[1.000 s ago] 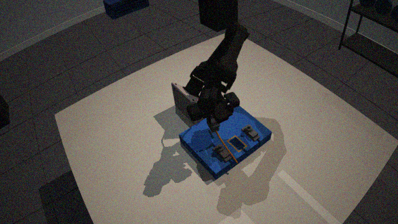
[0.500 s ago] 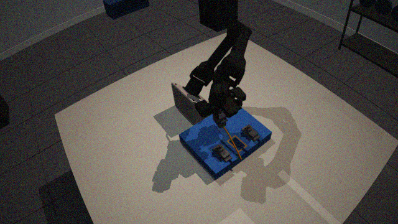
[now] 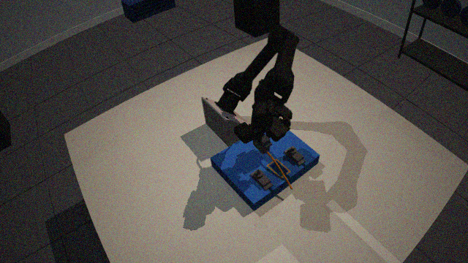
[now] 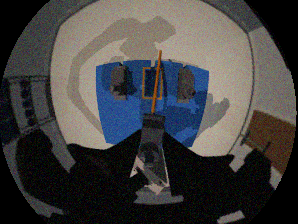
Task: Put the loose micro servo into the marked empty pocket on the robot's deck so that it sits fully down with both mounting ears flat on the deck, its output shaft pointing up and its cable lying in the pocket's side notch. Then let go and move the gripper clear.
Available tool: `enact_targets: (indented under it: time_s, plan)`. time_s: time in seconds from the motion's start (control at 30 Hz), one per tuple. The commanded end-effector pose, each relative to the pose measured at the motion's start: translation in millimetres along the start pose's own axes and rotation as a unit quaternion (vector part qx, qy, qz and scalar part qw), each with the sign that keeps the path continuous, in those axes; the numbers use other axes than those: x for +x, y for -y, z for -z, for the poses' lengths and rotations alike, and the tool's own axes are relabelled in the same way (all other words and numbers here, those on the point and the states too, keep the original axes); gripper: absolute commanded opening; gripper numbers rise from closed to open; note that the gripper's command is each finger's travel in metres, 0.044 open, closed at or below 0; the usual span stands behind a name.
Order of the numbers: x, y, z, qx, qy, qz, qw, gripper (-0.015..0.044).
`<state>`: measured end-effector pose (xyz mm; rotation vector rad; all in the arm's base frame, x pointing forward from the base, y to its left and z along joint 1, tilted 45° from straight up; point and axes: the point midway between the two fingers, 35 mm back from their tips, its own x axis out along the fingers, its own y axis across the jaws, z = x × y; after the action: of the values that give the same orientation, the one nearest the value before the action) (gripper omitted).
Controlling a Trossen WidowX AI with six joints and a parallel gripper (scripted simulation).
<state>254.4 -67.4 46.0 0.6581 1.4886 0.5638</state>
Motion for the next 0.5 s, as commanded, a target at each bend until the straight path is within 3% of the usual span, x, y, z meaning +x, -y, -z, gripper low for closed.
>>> enact_targets:
  time_s: [0.0,0.47]
  plan:
    - [-2.1,-2.0,-15.1,0.0,0.004,0.0,1.0,0.0]
    - [-3.0,-6.4,-66.7,-0.001,0.006,0.0,1.0,0.0]
